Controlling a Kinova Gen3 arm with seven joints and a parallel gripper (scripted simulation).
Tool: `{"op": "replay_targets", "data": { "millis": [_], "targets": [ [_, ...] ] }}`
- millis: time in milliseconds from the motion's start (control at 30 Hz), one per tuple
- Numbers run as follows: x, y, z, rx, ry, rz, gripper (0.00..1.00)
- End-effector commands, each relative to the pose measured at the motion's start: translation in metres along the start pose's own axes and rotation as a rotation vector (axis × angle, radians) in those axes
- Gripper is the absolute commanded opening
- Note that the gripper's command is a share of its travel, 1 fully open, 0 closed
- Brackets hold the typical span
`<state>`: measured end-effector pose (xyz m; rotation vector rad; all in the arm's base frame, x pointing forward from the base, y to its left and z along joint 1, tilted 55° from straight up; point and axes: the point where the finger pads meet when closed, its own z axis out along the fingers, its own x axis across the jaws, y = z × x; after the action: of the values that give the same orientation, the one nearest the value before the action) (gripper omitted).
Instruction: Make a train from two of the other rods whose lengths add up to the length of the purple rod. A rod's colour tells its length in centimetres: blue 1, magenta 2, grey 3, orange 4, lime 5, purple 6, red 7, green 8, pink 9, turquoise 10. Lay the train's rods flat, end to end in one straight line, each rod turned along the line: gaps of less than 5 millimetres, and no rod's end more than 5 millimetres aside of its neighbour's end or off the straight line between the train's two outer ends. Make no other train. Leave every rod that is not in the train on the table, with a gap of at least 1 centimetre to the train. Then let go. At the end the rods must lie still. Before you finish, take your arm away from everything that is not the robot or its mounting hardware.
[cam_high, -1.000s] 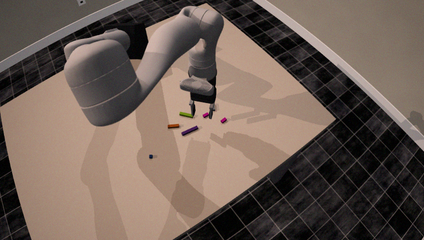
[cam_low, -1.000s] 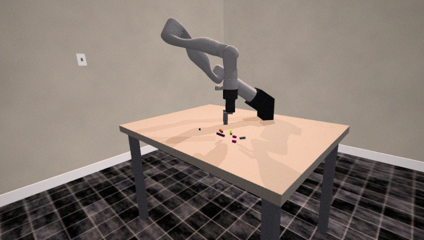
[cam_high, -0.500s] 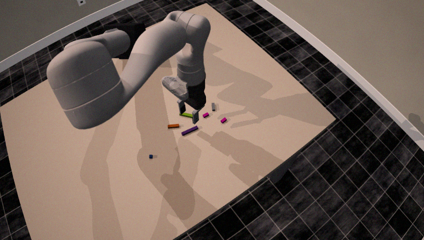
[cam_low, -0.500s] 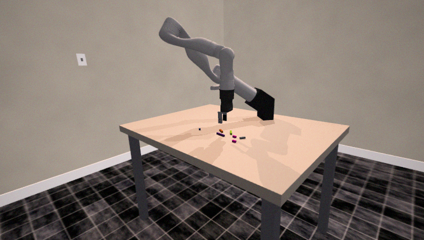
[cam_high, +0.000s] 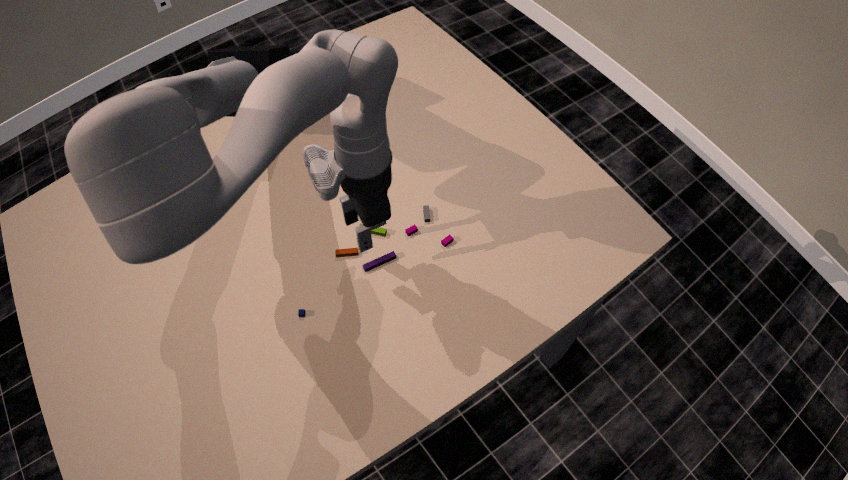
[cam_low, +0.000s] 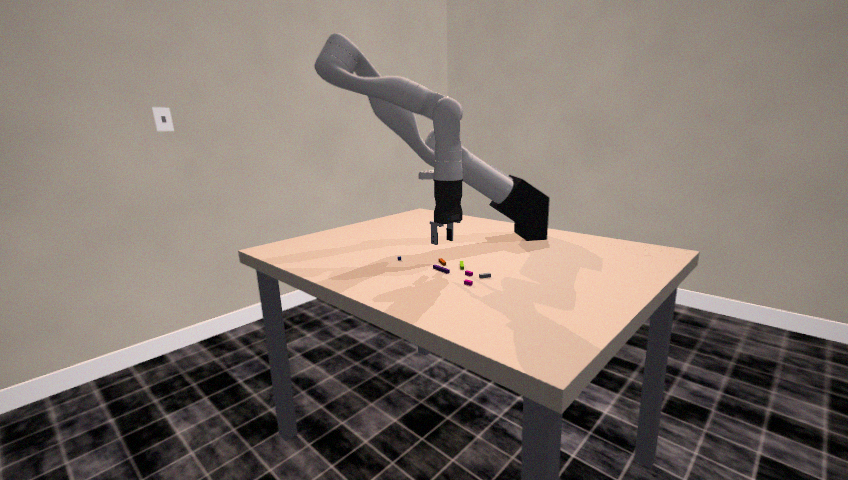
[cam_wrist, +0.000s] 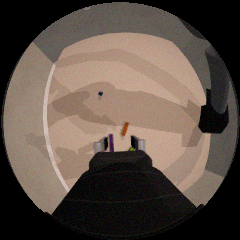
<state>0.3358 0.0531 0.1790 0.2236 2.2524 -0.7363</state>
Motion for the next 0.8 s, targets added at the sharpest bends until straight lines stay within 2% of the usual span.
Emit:
{"op": "replay_targets", "data": {
  "millis": [0,467,767],
  "targets": [
    [0.002,-0.004,0.0,-0.013,-0.007,0.084,1.0],
    [0.012,-0.018,0.003,-0.009,0.0,0.289,1.0],
    [0.015,-0.021,0.004,-0.008,0.002,0.349,1.0]
  ]
}}
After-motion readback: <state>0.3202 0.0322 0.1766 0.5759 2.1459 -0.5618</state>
